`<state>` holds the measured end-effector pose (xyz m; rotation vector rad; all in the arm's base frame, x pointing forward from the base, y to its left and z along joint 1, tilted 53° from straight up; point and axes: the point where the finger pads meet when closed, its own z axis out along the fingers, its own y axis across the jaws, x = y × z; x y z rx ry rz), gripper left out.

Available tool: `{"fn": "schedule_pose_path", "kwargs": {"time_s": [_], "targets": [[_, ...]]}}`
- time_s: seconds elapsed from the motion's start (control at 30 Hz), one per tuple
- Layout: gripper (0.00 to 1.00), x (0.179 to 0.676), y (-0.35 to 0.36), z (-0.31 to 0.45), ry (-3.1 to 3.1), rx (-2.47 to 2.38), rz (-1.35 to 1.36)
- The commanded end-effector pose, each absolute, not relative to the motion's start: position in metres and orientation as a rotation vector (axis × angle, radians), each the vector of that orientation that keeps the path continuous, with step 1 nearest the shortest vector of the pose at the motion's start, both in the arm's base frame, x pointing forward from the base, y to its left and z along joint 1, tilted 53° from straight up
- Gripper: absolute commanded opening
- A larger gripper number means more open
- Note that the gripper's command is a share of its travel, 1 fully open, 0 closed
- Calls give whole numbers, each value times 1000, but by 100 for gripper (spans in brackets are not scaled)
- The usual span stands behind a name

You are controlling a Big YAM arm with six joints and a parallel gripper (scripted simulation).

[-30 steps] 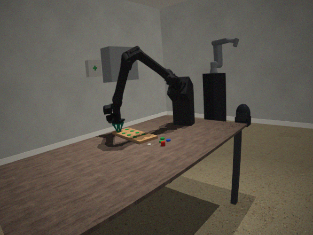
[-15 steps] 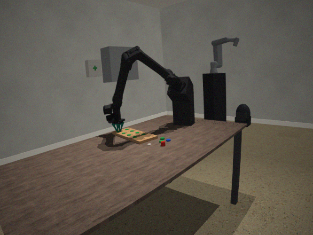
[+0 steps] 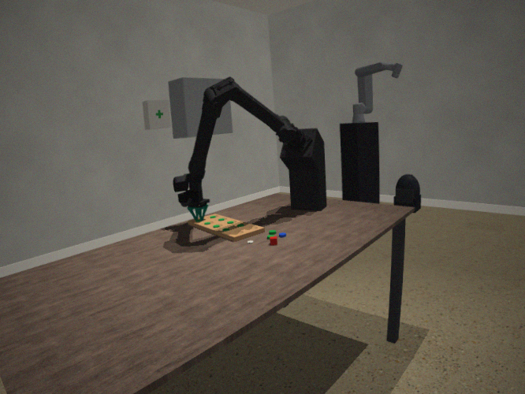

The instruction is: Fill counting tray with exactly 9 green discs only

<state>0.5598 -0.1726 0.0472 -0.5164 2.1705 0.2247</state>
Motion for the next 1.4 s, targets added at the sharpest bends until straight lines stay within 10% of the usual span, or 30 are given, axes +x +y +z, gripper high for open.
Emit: {"fn": "schedule_pose_path", "kwargs": {"time_s": [0.0,1.37], "targets": [[32,568,-169,49,2160,-526,223],[44,488,-204,105,2172,-523,230]]}}
